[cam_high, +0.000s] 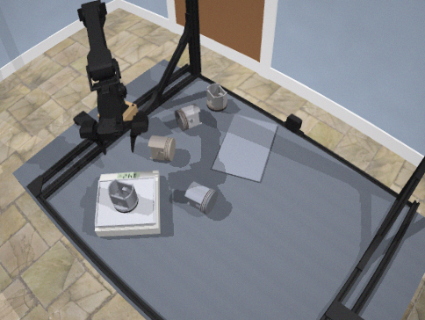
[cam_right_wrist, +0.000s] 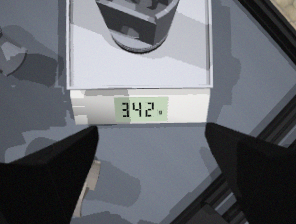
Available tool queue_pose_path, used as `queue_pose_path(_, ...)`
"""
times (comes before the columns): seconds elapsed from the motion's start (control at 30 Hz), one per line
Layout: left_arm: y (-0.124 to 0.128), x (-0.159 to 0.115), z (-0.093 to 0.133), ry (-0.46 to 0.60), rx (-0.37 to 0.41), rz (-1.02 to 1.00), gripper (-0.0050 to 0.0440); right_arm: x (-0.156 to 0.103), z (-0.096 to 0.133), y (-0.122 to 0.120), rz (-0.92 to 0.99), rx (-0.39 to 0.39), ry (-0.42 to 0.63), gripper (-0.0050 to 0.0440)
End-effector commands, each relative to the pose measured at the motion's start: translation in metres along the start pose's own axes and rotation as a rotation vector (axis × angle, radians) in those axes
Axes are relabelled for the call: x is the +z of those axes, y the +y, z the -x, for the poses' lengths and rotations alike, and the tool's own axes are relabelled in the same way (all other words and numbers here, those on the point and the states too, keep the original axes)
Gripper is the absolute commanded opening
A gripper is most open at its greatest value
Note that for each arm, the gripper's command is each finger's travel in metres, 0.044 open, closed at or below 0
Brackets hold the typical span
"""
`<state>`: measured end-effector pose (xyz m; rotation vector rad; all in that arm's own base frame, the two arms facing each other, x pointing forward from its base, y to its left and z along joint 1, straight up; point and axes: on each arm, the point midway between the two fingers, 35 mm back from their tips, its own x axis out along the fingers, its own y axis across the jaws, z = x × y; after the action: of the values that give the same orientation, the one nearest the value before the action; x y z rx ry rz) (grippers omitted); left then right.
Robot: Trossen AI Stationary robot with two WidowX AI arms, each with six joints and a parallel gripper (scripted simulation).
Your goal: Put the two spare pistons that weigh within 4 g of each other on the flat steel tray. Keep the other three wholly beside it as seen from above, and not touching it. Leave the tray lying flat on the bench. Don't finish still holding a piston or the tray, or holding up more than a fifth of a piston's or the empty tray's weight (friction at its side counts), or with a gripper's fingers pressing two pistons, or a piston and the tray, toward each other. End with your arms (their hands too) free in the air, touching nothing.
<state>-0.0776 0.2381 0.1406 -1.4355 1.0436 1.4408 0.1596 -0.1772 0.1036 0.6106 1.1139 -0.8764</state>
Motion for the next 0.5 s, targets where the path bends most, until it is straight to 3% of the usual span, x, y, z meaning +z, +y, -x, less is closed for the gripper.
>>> queue_pose_path(0.0, -0.0003, -0.0004, -0.0001, 0.002, -0.002, -0.002, 0.044, -0.0047, -0.0027, -0.0002, -0.015, -0.002, -0.028, 0.0378)
queue_pose_path(0.47, -0.0003, -0.0004, -0.0001, 0.002, -0.002, -0.002, 0.044, -0.0077, -0.0054, -0.0006, -0.016, -0.003, -0.022, 0.0378)
